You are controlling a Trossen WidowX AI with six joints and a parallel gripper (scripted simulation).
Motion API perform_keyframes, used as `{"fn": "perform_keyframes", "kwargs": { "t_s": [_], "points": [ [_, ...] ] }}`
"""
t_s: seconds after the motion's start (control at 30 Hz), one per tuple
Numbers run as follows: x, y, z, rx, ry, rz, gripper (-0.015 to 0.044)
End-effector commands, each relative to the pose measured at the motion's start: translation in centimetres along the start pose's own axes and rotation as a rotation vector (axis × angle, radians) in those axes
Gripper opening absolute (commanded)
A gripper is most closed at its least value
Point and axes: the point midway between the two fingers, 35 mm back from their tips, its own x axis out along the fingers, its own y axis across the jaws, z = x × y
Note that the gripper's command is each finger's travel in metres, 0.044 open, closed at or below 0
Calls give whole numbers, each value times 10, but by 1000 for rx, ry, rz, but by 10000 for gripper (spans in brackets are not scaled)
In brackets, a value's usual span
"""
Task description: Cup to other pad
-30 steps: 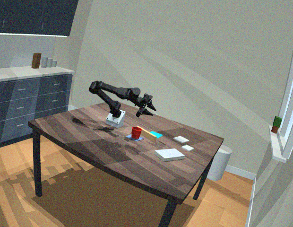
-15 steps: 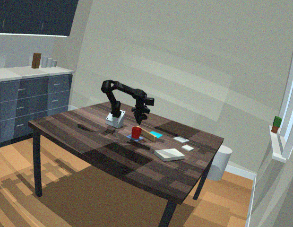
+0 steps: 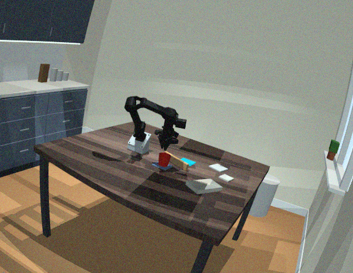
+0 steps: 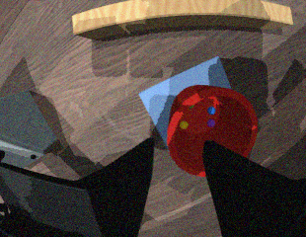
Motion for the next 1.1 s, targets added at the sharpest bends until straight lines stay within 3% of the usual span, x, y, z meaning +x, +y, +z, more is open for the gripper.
{"fn": "perform_keyframes", "kwargs": {
  "t_s": [0.0, 1.07],
  "points": [
    [7, 1, -1, -7, 6, 2, 148],
    [58, 1, -3, -6, 10, -1, 148]
  ]
}}
